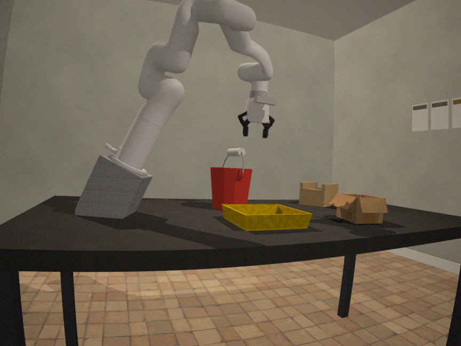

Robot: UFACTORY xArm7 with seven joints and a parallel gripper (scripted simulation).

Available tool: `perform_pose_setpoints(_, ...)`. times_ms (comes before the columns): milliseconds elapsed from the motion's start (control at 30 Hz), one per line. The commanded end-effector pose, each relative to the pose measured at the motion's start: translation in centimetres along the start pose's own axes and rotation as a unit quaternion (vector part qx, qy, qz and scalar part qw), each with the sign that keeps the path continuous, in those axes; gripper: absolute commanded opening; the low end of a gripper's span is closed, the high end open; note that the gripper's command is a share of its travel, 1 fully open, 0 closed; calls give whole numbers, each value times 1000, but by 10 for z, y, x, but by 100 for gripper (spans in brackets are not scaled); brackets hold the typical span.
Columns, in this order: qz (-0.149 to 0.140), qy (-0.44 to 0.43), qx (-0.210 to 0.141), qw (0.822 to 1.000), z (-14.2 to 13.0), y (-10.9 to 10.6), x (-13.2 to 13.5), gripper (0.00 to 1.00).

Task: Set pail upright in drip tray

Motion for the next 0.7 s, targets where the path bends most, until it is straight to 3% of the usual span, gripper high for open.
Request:
perform_pose_setpoints(0,1,-12,10,1000,12,-6,39,100)
perform_pose_setpoints(267,3,-30,34,999,35,-2,91,100)
perform_pose_setpoints(667,3,-30,35,999,36,-2,92,100)
Point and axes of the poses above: the point where the finger pads meet when closed, its own y axis out along the fingers, its own x axis across the jaws, z = x × y, the point moved 4 cm from there along -y, back along the fingers, and after that the axes turned 9 degrees about y, right-handed, at the moved point
